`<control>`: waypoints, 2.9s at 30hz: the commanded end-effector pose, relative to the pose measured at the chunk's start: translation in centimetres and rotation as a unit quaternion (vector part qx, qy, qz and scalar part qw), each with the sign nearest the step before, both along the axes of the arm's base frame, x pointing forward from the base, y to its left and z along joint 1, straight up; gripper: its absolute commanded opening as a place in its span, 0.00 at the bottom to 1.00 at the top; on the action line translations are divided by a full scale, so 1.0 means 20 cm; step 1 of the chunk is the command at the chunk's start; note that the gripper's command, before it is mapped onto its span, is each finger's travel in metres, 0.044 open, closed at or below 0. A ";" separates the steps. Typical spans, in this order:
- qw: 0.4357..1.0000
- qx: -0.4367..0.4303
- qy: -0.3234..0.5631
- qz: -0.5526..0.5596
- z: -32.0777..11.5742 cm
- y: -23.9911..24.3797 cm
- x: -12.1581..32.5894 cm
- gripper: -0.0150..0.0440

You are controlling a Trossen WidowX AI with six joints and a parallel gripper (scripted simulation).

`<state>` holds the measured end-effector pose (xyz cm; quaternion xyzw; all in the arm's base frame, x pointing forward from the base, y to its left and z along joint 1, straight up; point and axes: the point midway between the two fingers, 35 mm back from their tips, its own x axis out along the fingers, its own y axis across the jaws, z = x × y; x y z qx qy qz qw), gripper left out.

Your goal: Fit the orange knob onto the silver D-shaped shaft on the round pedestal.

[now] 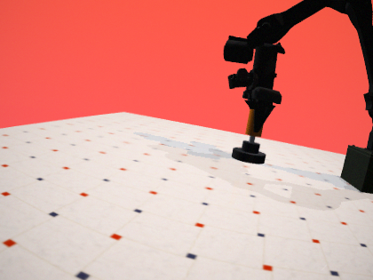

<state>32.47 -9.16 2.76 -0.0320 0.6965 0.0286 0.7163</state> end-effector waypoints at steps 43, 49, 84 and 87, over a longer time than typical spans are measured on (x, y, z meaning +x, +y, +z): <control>1.000 -0.001 0.000 0.009 -0.01 0.00 0.00 0.25; 1.000 -0.001 0.000 0.003 0.03 0.00 0.01 0.25; 0.999 -0.002 0.000 0.034 -0.01 0.00 0.00 0.25; 1.000 -0.001 0.000 0.030 -0.01 0.00 0.00 0.25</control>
